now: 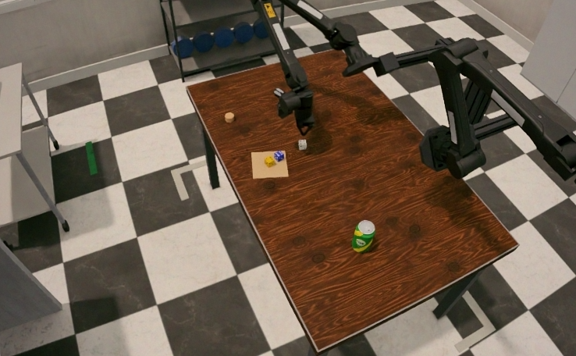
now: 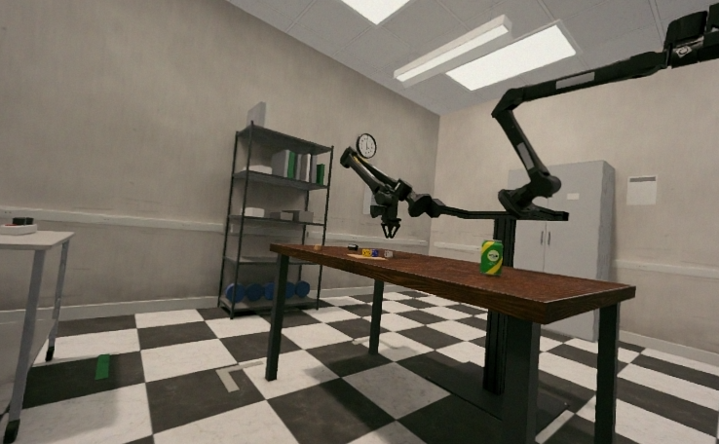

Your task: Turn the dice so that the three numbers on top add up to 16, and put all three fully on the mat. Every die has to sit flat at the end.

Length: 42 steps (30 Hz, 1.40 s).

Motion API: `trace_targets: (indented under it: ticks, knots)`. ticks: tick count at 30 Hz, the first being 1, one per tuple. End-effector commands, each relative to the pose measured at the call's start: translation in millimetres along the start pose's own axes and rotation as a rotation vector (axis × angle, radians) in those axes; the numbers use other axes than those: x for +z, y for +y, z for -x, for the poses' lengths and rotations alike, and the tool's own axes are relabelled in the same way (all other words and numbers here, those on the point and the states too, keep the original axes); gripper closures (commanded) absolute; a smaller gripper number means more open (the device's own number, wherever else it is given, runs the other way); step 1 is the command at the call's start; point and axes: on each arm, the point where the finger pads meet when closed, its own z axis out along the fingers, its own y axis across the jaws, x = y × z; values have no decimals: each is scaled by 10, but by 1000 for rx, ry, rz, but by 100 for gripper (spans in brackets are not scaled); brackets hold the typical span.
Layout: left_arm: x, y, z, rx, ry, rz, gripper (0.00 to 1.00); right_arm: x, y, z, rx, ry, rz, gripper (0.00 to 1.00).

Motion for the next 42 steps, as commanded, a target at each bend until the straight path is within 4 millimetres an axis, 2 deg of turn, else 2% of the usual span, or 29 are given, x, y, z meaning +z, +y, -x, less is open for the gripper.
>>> trace_targets:
  ticks: [1, 5, 15, 18, 19, 32, 34, 35, 37, 42]
  knots:
    - [-28, 11, 371, 3, -68, 6, 0, -5, -24, -15, -12, -1, -2, 55]
    - [-28, 11, 371, 3, -68, 6, 0, 73, -38, -75, -11, 14, -9, 55]
    - [-28, 11, 371, 3, -68, 6, 0, 178, -35, -76, -10, 14, -8, 55]
    - [-28, 11, 371, 3, -68, 6, 0, 144, 8, -66, -23, -1, -2, 55]
    - [-28, 11, 371, 3, -68, 6, 0, 204, -28, -70, -10, 12, -7, 55]
    - [-28, 11, 371, 3, -68, 6, 0, 419, -10, -47, -3, 10, -3, 55]
    - [-28, 11, 371, 3, -68, 6, 0, 419, -10, -47, -3, 10, -3, 55]
    - [-28, 11, 371, 3, -68, 6, 0, 359, 63, -17, -22, -14, 6, 55]
    - [-28, 11, 371, 3, -68, 6, 0, 464, -2, -28, 0, 8, -3, 55]
    - [-28, 11, 371, 3, -68, 6, 0, 522, -5, -40, -1, 9, -3, 55]
